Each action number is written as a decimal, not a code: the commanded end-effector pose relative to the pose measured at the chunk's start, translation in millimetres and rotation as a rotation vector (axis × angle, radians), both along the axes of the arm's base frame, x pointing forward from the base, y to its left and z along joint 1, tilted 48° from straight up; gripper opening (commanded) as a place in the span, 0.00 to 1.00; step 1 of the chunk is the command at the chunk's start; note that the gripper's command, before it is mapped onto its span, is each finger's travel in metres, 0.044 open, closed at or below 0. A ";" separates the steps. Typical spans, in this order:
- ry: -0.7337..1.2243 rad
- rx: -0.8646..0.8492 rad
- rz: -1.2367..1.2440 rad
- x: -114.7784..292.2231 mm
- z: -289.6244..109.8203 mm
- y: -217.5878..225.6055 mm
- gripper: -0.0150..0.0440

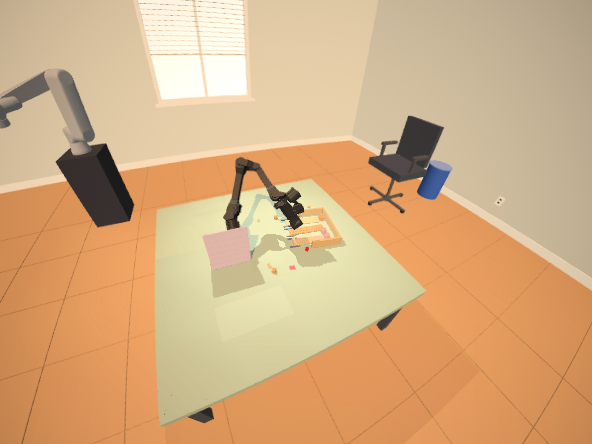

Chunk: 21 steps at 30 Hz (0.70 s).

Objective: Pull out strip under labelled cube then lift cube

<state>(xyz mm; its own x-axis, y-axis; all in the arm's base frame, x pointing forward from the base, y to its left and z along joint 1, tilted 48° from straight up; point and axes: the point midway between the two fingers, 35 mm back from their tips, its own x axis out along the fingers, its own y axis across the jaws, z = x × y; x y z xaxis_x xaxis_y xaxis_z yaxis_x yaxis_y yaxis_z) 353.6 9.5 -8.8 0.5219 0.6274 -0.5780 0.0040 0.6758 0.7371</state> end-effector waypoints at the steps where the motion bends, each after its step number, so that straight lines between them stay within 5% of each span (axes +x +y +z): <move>1: 0.310 0.019 0.206 17.7 -37.0 19.2 0.25; 6: 0.456 0.054 0.280 19.5 -47.0 22.1 0.25; 21: 0.461 0.055 0.282 19.1 -45.0 24.2 0.25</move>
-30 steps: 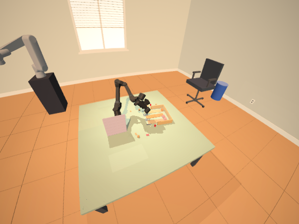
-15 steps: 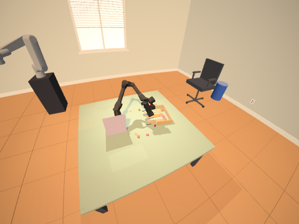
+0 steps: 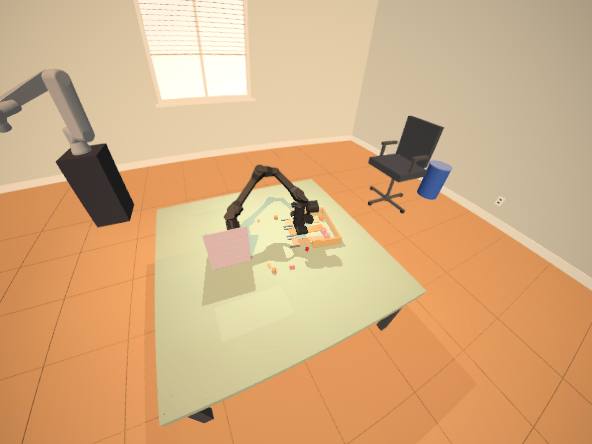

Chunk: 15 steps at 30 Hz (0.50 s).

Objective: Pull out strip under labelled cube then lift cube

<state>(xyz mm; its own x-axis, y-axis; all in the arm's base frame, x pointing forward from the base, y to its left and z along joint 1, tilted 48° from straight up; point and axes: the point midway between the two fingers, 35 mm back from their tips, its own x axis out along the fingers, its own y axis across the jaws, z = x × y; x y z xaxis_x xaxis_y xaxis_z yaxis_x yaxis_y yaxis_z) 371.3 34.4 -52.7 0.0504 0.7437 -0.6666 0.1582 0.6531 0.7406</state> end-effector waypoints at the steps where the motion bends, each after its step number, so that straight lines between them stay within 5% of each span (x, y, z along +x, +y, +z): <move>1: 0.015 -0.003 0.015 1.5 -1.4 -0.6 0.25; 15: 0.016 -0.004 0.015 3.3 -16.4 15.2 0.25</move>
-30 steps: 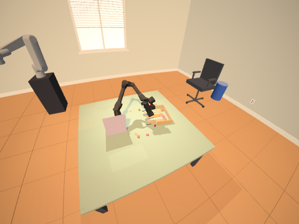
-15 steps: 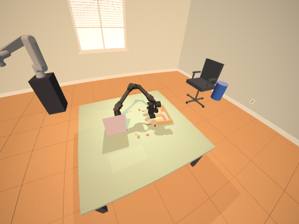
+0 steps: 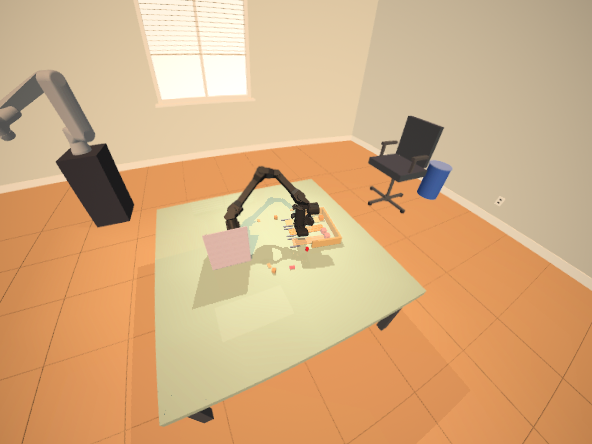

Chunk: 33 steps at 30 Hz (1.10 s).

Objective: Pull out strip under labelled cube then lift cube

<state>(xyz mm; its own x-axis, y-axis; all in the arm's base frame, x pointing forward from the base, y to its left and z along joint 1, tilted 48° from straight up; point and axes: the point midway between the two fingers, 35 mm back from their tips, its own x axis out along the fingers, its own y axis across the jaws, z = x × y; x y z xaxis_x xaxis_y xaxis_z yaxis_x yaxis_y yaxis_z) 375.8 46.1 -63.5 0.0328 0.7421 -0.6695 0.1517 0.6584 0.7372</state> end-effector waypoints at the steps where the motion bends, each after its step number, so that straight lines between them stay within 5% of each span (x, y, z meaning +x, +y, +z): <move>1: 0.009 -0.001 -0.002 -1.1 -6.8 4.8 0.25; 33: 0.010 0.003 -0.002 -4.0 -38.0 39.7 0.25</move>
